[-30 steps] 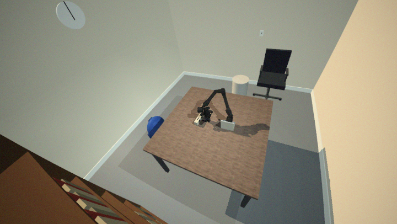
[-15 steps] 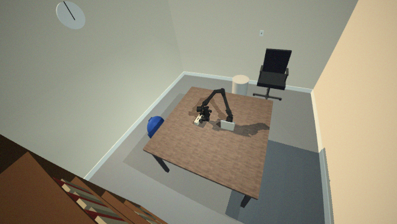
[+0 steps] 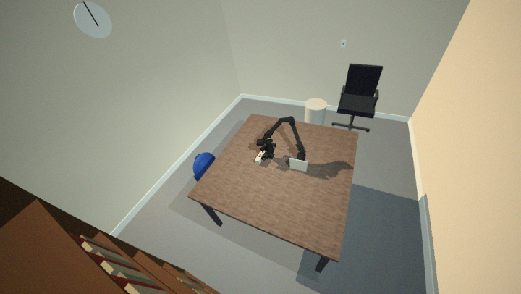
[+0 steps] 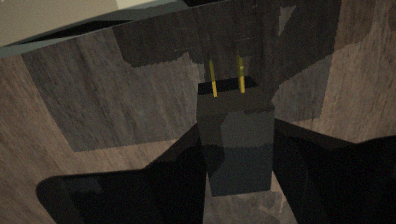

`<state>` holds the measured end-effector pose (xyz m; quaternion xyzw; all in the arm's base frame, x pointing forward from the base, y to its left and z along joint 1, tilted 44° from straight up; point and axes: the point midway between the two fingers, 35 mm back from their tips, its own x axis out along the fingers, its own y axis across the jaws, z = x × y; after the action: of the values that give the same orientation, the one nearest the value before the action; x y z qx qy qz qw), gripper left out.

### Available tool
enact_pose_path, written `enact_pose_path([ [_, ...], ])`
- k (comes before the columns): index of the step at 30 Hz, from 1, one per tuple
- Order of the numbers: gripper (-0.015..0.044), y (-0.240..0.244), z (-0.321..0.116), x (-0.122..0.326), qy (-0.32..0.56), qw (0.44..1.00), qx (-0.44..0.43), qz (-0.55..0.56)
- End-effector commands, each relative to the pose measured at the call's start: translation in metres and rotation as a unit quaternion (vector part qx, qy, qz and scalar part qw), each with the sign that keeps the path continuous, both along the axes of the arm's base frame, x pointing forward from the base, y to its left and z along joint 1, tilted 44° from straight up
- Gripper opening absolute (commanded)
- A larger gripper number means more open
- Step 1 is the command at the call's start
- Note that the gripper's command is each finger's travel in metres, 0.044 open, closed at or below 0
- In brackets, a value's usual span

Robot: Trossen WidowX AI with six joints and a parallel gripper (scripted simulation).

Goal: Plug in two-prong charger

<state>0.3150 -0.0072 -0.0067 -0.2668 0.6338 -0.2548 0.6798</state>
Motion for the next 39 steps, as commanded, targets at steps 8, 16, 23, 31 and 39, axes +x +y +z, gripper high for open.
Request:
enact_pose_path([
  [8,0.0000,-0.004,0.002,0.013,0.007,1.000,-0.004,0.006],
  [16,0.0000,-0.004,0.003,0.015,0.008,1.000,-0.004,0.006],
  [23,0.0000,-0.004,0.003,0.016,0.008,1.000,-0.004,0.006],
  [31,0.0000,-0.004,0.004,0.018,0.008,1.000,-0.004,0.006],
  [39,0.0000,-0.004,0.004,0.020,0.008,1.000,-0.004,0.006],
])
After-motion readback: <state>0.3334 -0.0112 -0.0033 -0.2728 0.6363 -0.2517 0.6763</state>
